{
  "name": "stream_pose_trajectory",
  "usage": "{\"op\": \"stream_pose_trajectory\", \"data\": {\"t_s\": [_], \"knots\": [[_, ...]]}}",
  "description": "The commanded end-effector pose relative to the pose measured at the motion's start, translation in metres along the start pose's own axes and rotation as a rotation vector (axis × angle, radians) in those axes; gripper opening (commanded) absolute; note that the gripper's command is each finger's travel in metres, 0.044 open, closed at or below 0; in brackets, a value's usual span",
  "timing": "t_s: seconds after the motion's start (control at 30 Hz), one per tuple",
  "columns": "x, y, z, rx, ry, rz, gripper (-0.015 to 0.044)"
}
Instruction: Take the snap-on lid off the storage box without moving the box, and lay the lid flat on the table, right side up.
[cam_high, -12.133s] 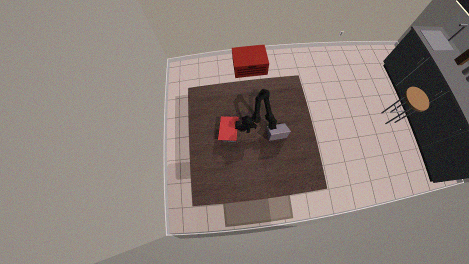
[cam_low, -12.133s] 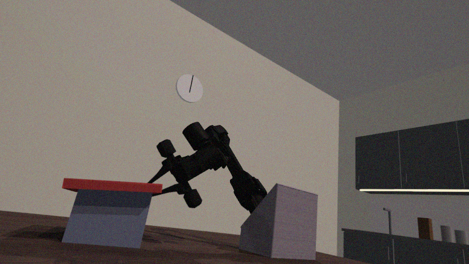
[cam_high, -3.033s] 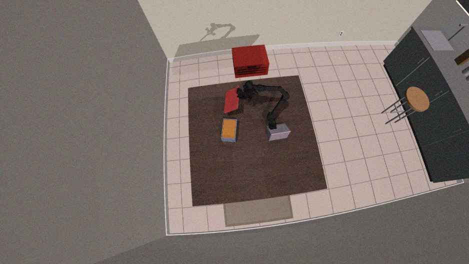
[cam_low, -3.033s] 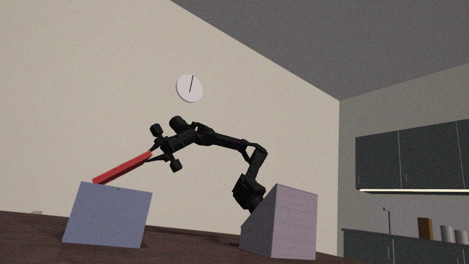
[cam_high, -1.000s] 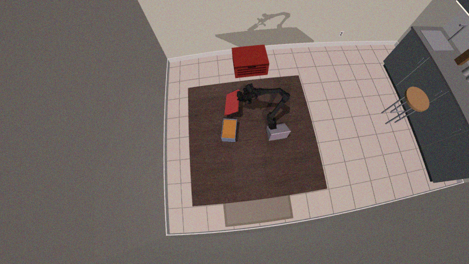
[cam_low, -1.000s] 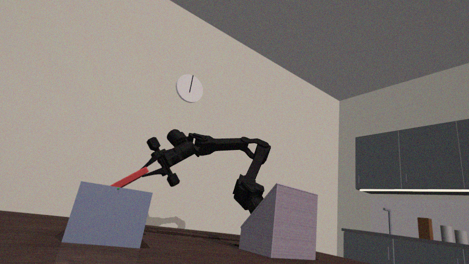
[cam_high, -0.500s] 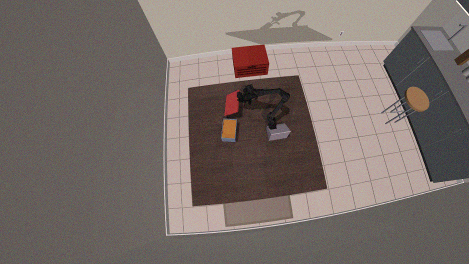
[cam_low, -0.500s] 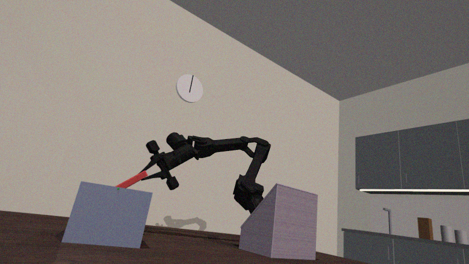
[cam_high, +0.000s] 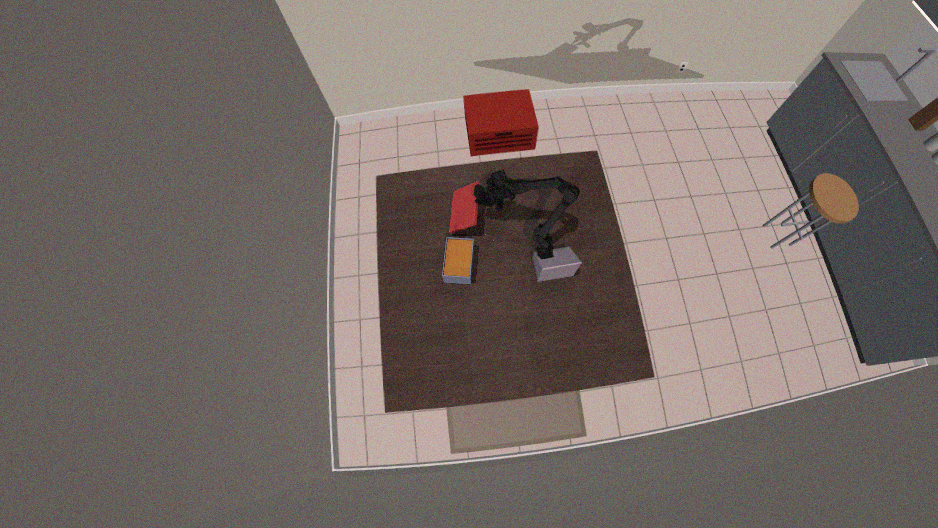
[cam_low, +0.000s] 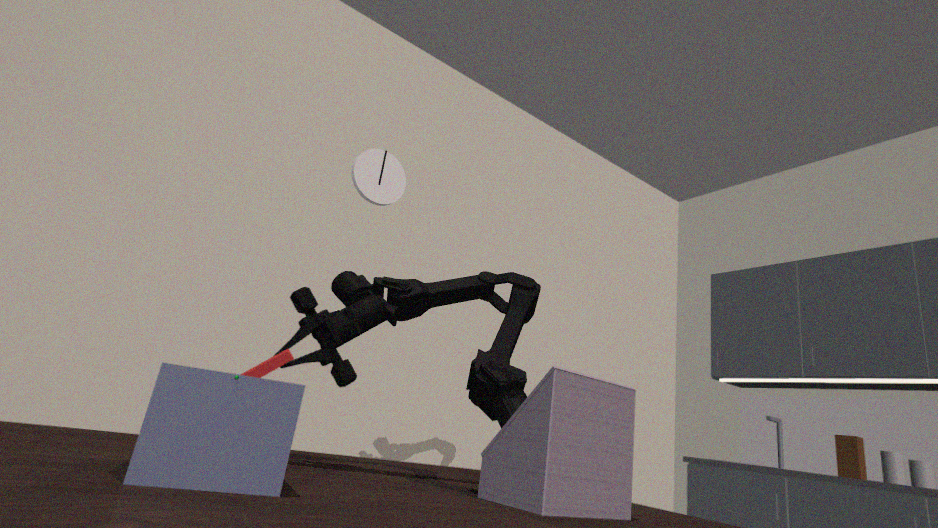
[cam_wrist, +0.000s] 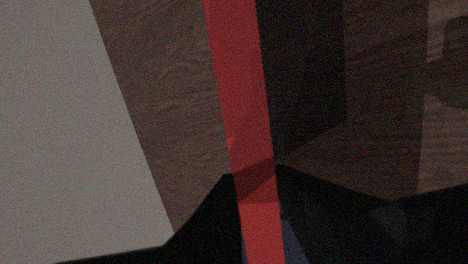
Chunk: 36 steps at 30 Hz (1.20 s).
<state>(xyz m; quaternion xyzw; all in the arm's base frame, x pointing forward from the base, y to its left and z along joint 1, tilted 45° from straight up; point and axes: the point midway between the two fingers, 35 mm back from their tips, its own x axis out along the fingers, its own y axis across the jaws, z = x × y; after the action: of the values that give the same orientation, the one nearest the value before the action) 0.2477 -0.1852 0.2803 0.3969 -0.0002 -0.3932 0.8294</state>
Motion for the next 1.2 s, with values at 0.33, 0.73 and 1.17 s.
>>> {"op": "stream_pose_trajectory", "data": {"t_s": [0.33,0.73,1.17], "knots": [[0.007,-0.008,-0.002,-0.004,0.007,0.007,0.0000],[0.013,-0.015,-0.002,-0.005,0.006,0.007,0.0000],[0.020,-0.023,-0.002,-0.005,0.006,0.007,0.0000]]}}
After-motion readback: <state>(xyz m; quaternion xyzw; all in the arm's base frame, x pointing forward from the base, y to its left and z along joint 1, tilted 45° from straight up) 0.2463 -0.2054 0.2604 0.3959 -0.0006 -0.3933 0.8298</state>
